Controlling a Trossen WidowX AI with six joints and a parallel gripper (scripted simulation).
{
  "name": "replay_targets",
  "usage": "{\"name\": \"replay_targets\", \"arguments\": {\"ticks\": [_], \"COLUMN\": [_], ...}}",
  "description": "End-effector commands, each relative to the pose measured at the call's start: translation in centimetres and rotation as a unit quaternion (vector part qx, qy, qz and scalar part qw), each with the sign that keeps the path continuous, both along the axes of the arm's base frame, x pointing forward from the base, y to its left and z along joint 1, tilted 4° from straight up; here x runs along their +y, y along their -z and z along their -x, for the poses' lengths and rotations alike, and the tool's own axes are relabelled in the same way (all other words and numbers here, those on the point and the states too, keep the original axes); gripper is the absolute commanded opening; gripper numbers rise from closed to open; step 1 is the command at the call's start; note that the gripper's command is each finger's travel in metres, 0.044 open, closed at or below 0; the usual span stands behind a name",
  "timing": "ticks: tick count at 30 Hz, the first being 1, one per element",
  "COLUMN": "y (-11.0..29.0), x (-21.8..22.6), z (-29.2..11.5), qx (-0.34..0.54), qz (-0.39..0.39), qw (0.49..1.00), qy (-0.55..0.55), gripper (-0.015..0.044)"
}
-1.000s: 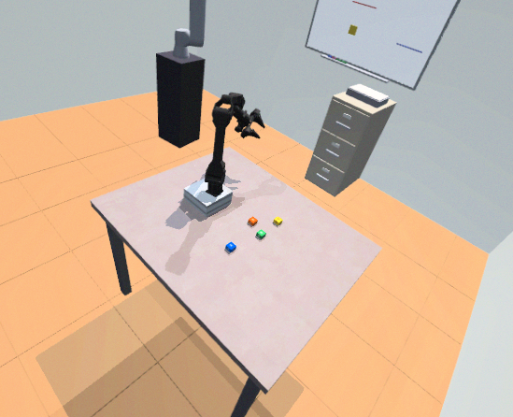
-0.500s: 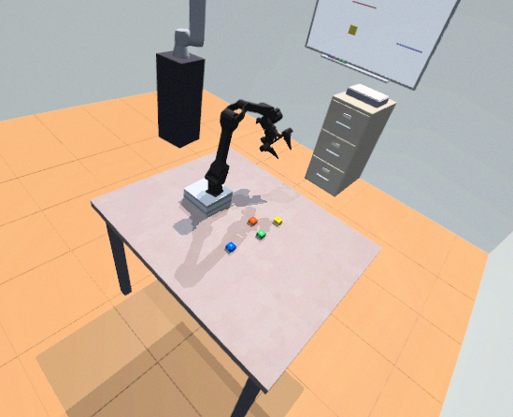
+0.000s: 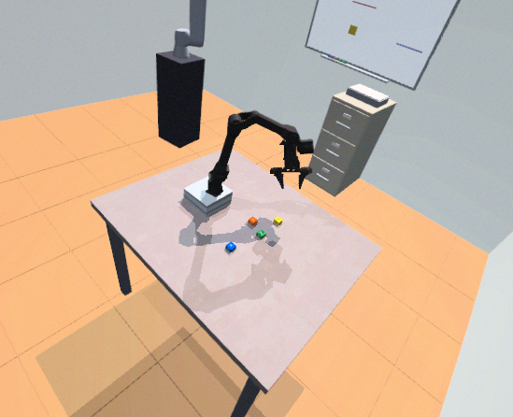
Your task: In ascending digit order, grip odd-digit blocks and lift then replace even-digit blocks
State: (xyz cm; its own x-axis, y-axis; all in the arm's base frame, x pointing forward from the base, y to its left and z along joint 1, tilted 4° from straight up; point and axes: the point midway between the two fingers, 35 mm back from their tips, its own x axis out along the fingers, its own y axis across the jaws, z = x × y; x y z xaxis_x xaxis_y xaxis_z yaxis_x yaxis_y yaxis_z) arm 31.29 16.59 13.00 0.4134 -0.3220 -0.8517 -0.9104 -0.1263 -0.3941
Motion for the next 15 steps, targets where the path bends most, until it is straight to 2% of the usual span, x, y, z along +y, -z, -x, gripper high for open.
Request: {"name": "replay_targets", "arguments": {"ticks": [1, 8, 15], "y": [0.7, 1.9, 2.9], "x": [-5.4, -15.5, -25.0], "z": [-1.5, -2.4, -0.3], "qx": [0.014, 0.026, 0.021], "qz": [-0.036, -0.101, -0.165], "qw": [0.992, 0.937, 0.830], "qy": [0.117, 0.332, 0.532], "gripper": [0.0400, 0.0400, 0.0400]}}
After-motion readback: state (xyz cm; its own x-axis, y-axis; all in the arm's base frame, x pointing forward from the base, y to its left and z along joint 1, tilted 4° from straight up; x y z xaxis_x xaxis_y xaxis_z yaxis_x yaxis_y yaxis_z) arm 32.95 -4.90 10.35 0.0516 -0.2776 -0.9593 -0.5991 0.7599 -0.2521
